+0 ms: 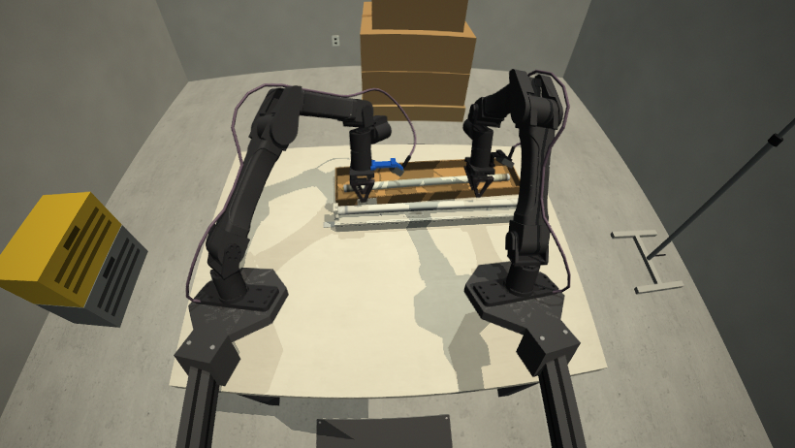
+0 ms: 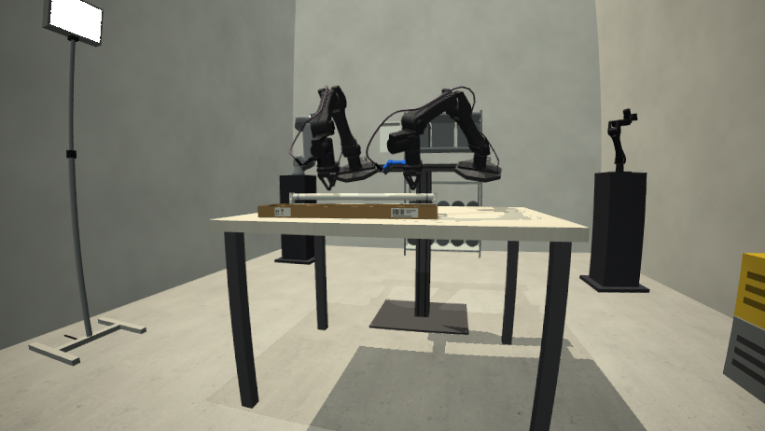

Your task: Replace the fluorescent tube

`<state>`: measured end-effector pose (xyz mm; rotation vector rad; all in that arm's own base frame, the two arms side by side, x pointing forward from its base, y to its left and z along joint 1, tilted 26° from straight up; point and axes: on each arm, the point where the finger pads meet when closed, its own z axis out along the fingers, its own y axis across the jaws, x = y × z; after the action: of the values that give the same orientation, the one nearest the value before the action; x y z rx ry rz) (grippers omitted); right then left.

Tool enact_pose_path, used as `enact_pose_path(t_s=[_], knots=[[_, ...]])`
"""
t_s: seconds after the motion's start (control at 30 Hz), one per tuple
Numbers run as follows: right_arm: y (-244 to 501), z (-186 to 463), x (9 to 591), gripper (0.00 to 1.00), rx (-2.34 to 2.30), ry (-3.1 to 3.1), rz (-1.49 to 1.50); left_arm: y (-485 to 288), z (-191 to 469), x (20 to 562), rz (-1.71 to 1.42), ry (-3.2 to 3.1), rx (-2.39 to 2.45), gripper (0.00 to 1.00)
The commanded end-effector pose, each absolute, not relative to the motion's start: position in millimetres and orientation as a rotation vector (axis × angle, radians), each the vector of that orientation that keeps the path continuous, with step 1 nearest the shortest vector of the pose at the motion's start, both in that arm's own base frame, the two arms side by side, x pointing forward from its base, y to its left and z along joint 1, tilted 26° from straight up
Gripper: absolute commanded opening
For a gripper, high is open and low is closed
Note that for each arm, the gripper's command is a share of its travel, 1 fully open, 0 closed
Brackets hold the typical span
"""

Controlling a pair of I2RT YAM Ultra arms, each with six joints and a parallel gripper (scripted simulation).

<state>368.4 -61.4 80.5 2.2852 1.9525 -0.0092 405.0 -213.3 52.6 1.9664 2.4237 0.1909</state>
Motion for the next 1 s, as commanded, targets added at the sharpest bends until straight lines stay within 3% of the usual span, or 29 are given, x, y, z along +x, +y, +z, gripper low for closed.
enact_pose_path(t_s=[0.0, 0.53, 0.83, 0.87, 0.97], knots=[[-64.8, 69.1, 364.2, 0.49, 2.297, 1.942, -0.053, -214.2, 39.5, 399.6, 0.168, 2.425, 2.002, 0.49], [-73.7, 31.2, 373.8, 0.49, 2.272, 1.932, -0.017, -220.3, 10.3, 410.2, 0.178, 2.378, 1.983, 0.49], [-71.3, 50.2, 378.5, 0.49, 2.26, 1.9, 0.027, -218.6, 32.8, 422.9, 0.19, 2.352, 1.925, 0.49], [-70.6, 47.4, 375.4, 0.49, 2.266, 1.904, 0.017, -221.3, 29.8, 420.1, 0.188, 2.353, 1.942, 0.11], [-70.2, 47.0, 372.1, 0.49, 2.273, 1.912, 0.003, -223.7, 31.3, 421.4, 0.189, 2.343, 1.938, 0.11]])
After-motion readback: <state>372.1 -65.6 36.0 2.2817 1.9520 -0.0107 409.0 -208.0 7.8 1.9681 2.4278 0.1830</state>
